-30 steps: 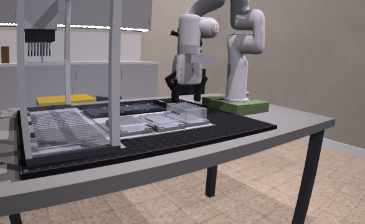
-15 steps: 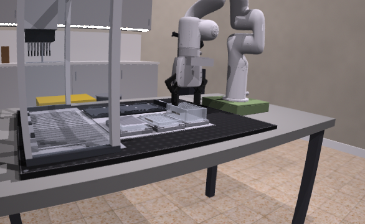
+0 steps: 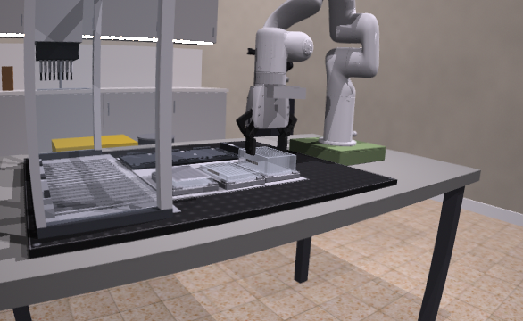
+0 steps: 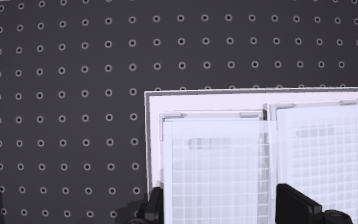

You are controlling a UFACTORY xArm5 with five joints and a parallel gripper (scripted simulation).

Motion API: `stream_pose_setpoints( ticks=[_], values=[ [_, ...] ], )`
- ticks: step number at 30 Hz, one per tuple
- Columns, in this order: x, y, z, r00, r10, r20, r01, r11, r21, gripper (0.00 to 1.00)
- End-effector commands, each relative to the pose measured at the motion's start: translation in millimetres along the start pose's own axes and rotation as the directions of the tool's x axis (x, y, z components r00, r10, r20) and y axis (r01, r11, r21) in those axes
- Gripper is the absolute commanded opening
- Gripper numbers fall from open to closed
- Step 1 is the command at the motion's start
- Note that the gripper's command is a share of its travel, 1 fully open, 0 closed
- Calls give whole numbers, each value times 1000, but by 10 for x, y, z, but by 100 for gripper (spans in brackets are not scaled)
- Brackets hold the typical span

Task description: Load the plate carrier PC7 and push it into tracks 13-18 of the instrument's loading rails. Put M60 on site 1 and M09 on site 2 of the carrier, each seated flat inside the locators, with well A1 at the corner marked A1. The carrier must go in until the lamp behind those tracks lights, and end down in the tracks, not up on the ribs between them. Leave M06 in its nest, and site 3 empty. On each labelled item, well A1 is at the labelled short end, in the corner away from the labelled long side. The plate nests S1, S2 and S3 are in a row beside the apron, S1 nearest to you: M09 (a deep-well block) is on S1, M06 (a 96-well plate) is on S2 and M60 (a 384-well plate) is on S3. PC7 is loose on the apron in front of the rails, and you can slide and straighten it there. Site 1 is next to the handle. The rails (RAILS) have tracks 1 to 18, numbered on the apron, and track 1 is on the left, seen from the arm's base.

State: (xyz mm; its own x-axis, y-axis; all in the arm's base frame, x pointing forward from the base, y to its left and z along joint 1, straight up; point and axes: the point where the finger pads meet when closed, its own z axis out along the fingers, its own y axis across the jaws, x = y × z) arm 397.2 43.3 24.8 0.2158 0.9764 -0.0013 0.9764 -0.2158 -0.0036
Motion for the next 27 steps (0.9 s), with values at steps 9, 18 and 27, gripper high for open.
stream_pose_setpoints(
  ticks=[9, 18, 27],
  values=[
    [5, 13, 51, 1000, 0, -5, 0, 1000, -2, 100],
    [5, 13, 112, 1000, 0, -5, 0, 1000, -2, 100],
    [5, 13, 158, 1000, 0, -5, 0, 1000, -2, 100]
  ],
)
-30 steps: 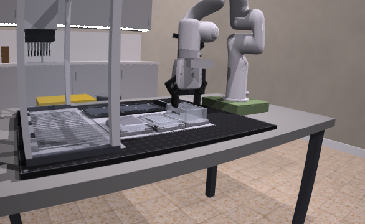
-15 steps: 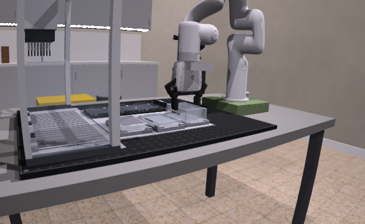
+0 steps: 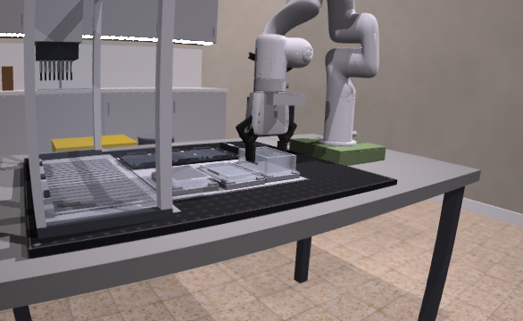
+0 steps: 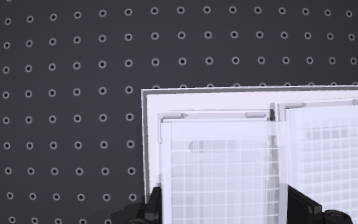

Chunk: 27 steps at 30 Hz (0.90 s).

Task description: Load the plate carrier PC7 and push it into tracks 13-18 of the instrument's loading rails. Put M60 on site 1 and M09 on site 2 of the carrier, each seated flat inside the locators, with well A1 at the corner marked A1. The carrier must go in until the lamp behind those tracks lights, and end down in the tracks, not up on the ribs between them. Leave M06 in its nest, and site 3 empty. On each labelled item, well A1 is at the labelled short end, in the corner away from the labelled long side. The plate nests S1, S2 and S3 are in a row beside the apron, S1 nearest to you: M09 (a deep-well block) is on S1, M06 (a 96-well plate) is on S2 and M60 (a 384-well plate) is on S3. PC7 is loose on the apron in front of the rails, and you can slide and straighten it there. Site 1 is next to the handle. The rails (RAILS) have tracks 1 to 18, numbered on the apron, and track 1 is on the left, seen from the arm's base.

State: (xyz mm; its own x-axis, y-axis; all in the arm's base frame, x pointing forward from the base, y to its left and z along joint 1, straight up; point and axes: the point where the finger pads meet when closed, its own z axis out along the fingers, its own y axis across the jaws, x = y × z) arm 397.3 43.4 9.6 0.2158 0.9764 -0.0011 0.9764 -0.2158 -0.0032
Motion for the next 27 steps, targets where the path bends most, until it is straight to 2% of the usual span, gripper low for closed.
stream_pose_setpoints(
  ticks=[1, 17, 18, 27],
  values=[
    [4, 11, 6, 1000, 0, -5, 0, 1000, -2, 100],
    [4, 11, 6, 1000, 0, -5, 0, 1000, -2, 100],
    [4, 11, 2, 1000, 0, -5, 0, 1000, -2, 0],
    [4, 11, 2, 1000, 0, -5, 0, 1000, -2, 0]
  ],
)
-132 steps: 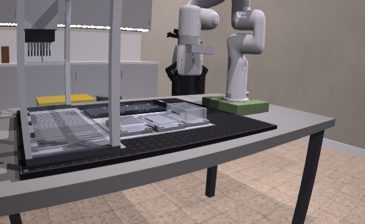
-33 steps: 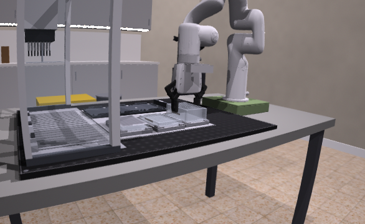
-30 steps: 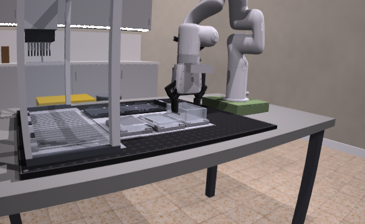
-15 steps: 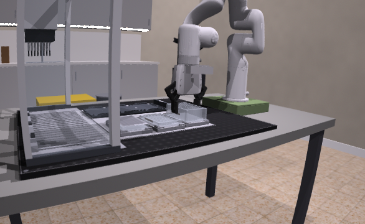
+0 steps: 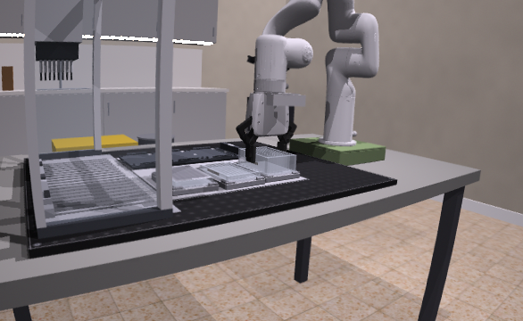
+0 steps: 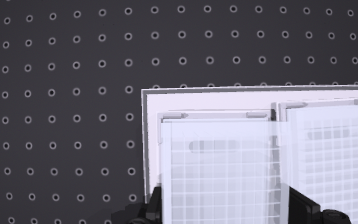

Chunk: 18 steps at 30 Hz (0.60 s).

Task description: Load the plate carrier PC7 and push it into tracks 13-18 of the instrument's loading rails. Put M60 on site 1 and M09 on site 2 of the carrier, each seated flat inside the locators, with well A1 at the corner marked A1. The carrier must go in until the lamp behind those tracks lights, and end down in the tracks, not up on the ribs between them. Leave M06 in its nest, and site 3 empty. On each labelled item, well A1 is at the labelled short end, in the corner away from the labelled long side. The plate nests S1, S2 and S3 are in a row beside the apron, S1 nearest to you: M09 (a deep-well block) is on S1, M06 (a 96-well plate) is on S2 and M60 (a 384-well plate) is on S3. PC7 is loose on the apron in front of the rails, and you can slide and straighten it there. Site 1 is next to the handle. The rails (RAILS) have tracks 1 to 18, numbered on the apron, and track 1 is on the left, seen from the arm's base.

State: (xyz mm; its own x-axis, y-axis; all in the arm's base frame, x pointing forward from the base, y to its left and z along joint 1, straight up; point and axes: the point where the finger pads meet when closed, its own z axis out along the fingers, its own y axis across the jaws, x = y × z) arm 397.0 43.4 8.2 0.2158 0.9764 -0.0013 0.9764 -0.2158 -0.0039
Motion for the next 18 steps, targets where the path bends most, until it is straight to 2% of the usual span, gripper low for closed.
stream_pose_setpoints(
  ticks=[1, 18],
  values=[
    [5, 14, -11, 1000, 0, -5, 0, 1000, -2, 0],
    [5, 14, -11, 1000, 0, -5, 0, 1000, -2, 0]
  ],
)
